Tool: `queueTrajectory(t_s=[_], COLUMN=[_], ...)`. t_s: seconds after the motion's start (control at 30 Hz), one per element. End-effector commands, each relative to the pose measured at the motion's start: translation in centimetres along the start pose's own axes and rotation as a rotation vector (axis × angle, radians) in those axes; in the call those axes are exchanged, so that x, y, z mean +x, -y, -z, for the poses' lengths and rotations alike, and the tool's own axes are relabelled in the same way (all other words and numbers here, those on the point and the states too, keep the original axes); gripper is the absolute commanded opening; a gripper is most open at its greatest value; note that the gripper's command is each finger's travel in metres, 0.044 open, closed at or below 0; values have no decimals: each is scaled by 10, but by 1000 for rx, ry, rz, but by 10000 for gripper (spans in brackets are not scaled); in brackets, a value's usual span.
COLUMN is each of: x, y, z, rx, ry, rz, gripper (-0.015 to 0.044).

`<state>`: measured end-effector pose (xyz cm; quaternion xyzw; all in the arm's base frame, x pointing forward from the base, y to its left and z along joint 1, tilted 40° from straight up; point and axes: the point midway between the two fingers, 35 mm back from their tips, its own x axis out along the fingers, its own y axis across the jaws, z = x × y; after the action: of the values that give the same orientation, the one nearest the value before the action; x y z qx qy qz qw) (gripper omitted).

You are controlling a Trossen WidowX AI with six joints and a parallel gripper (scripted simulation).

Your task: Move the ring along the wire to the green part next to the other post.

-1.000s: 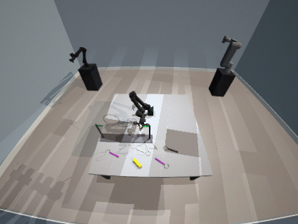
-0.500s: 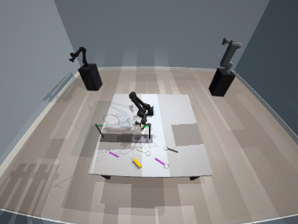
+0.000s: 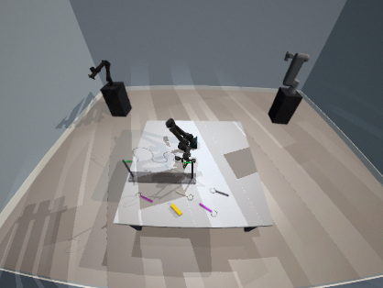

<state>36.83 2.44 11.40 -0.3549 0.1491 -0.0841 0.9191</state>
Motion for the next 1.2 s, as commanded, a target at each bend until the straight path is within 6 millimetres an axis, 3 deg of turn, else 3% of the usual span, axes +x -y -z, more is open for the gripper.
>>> queueTrajectory(t_s=[0.0, 0.3, 0.73, 1.17], x=[-1, -2, 4, 4], y=[-6, -15, -17, -17], z=[3, 3, 17, 17], rx=[0, 1, 0, 0], ry=[-7, -6, -6, -6], rz=[-3, -3, -3, -3], gripper=[-150, -150, -150, -150])
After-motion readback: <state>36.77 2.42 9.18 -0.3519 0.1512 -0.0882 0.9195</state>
